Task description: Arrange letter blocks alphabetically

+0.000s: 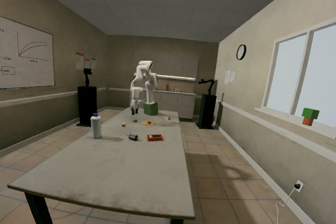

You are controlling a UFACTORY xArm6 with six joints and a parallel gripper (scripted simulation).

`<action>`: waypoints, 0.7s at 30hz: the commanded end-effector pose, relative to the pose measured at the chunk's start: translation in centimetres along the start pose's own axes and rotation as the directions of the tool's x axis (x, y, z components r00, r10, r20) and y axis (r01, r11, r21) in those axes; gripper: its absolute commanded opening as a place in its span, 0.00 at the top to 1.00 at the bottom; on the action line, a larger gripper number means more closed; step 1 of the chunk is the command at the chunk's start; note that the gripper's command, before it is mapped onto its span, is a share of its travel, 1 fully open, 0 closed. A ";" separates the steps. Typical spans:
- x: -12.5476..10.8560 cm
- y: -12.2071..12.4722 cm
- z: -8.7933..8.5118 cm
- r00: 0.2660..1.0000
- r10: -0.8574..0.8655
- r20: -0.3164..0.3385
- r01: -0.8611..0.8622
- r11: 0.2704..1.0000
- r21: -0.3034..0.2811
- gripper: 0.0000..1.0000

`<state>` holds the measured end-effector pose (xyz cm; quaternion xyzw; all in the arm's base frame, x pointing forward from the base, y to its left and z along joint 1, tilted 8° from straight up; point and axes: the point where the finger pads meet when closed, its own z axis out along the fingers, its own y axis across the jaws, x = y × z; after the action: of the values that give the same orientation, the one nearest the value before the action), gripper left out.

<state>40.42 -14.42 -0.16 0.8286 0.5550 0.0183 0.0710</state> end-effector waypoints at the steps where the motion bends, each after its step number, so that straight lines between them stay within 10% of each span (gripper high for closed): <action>1: 0.0 0.2 0.3 1.000 0.000 0.000 0.000 1.000 -0.005 0.31; 21: 0.1 0.2 3.1 1.000 0.000 0.000 0.000 1.000 -0.004 0.31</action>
<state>40.66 -14.59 -2.57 0.8287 0.5550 0.0183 0.0705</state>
